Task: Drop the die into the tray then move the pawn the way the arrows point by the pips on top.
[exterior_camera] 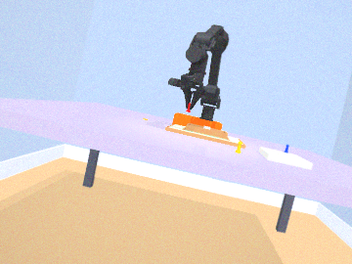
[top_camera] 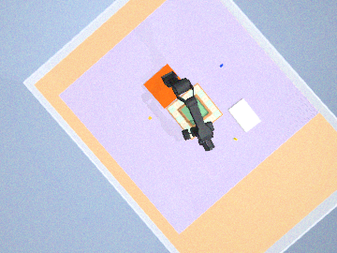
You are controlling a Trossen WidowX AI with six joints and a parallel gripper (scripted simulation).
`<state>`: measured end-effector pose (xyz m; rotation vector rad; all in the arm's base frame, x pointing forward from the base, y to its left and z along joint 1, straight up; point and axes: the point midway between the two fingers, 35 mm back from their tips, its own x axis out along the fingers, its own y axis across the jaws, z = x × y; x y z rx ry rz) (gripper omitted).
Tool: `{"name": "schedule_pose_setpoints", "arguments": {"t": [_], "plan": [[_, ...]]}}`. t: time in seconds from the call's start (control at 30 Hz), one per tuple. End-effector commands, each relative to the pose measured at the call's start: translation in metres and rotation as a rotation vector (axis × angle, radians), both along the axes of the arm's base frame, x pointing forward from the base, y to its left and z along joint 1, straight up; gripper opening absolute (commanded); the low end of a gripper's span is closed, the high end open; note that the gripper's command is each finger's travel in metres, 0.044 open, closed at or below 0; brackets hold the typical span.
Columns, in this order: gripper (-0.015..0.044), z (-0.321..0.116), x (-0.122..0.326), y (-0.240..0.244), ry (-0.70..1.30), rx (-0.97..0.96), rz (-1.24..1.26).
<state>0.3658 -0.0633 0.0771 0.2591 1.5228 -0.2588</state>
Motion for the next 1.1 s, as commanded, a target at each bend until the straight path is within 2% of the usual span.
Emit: {"name": "schedule_pose_setpoints", "arguments": {"t": [0.0, 0.23, 0.47, 1.03, 1.07], "plan": [[0.0, -0.011, 0.015, 0.009, -0.003, 0.002, -0.005], [0.0, -0.022, 0.022, 0.013, -0.003, 0.003, -0.005], [0.0, -0.051, 0.023, 0.013, -0.003, 0.003, -0.005], [0.0, -0.068, 0.023, 0.013, -0.003, 0.003, -0.005], [0.0026, -0.063, 0.024, 0.013, -0.008, 0.0, 0.001]]}}
